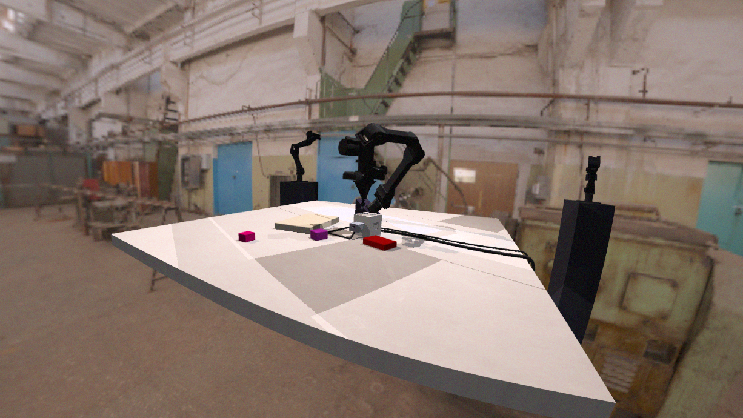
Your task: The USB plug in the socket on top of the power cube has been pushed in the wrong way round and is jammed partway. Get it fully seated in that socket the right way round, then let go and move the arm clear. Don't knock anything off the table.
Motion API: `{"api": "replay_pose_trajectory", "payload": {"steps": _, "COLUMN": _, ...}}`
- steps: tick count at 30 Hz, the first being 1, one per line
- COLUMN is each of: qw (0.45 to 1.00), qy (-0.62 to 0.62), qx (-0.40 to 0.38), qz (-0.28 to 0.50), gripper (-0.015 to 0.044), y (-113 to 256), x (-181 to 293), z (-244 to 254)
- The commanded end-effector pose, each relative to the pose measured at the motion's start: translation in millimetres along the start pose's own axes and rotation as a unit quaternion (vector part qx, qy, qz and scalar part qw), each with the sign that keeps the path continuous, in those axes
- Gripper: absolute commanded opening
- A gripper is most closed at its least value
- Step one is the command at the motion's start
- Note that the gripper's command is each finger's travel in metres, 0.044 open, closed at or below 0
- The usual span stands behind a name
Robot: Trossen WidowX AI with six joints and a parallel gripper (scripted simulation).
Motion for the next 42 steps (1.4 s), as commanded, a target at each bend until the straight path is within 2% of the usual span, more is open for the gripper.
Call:
{"api": "replay_pose_trajectory", "payload": {"steps": 1, "qw": 1.000, "qy": 0.000, "qx": 0.002, "qz": -0.002, "gripper": 0.0000, "y": -0.4, "x": -1.5, "z": 0.1}}
{"api": "replay_pose_trajectory", "payload": {"steps": 42, "qw": 1.000, "qy": 0.004, "qx": 0.002, "qz": -0.002, "gripper": 0.0000, "y": -5.3, "x": -6.7, "z": 1.2}}
Point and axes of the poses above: the point midway between the two fingers, 35 mm back from their tips, its own y axis back along the fingers, its own z axis across the jaws, x = y × z, the point moved 4 cm from there along y, back along the fingers, and after that the axes turned 6 degrees about -y, right-handed, at the moved point
